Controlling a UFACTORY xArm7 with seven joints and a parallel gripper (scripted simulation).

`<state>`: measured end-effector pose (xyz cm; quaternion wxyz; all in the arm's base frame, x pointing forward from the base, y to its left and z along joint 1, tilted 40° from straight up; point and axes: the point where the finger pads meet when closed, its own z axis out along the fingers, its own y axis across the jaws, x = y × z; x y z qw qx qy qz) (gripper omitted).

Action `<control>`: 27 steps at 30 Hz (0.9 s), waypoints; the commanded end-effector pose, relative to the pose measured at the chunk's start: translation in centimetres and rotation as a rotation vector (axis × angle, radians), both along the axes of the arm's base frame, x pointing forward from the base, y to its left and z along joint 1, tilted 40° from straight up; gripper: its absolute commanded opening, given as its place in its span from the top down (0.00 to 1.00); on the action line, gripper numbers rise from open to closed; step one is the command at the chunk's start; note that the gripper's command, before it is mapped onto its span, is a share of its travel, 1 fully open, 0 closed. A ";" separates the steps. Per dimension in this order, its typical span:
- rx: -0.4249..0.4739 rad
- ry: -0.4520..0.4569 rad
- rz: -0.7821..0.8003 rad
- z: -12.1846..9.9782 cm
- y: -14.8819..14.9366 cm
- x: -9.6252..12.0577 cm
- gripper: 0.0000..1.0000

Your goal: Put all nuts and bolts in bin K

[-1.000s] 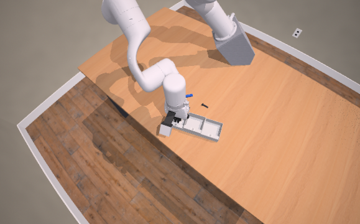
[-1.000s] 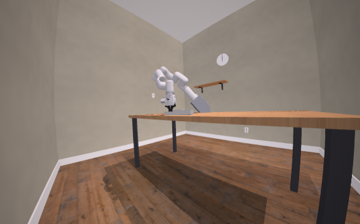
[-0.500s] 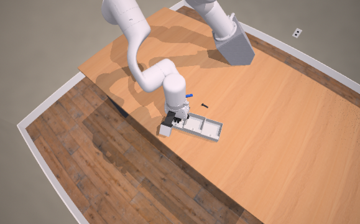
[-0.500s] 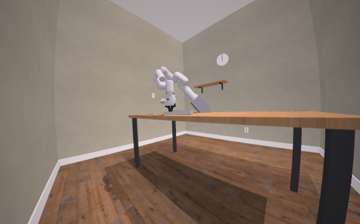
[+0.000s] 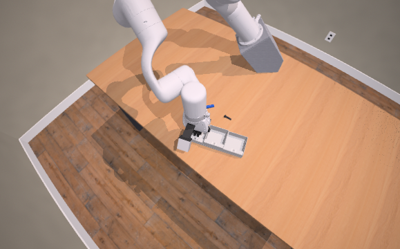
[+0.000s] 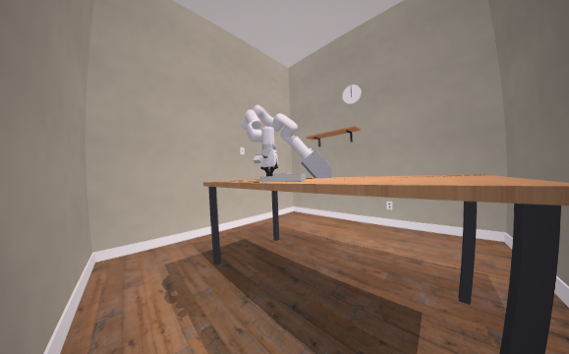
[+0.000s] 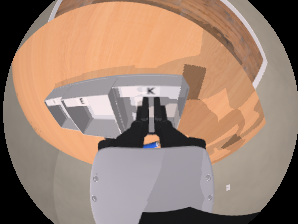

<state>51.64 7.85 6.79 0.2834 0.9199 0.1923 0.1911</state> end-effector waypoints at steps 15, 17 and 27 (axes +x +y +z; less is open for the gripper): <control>0.001 -0.002 0.003 0.3 0.3 -0.1 0.93; 0.001 -0.002 0.003 0.5 0.4 -0.2 0.93; 0.001 -0.003 0.003 1.3 0.9 -0.7 0.93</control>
